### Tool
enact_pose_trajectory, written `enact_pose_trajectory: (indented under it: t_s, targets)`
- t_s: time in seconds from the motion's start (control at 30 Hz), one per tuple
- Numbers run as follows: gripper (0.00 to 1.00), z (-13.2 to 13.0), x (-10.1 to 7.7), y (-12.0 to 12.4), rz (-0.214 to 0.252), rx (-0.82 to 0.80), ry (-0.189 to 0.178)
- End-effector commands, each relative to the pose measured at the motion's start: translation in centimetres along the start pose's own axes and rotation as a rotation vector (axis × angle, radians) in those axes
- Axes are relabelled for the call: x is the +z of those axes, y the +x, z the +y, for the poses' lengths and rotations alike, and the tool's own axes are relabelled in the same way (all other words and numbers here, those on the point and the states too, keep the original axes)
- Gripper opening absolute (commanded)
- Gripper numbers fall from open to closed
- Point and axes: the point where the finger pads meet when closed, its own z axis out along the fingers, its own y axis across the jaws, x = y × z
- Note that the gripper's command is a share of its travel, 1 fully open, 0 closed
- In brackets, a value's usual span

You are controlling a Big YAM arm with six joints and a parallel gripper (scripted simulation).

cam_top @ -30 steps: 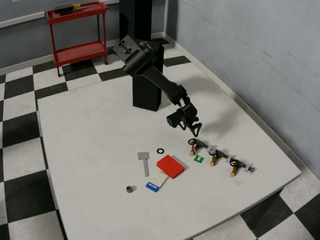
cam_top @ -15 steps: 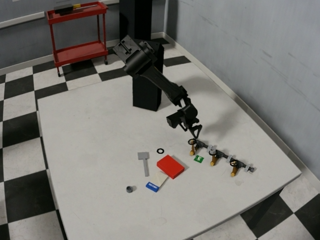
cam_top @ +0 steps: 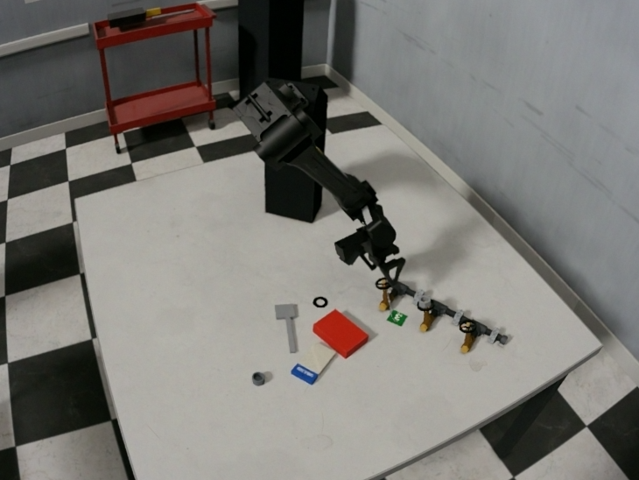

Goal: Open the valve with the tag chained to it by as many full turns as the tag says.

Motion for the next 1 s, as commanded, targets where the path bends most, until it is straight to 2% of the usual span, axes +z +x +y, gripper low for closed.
enact_pose_trajectory:
  t_s: [0.0, 0.43, 0.77, 0.8, 0.97]
  targets:
    - [1.00, -0.6, 1.2, -0.4, -0.010, -0.011, 0.006]
    - [1.00, -0.8, 3.2, -0.4, -0.010, -0.012, 0.008]
    - [1.00, -0.9, 3.3, -0.4, -0.009, -0.015, 0.009]
    - [0.00, -0.9, 3.3, -0.4, -0.009, -0.015, 0.009]
    - [0.00, -0.5, 3.3, -0.4, -0.008, -0.015, 0.007]
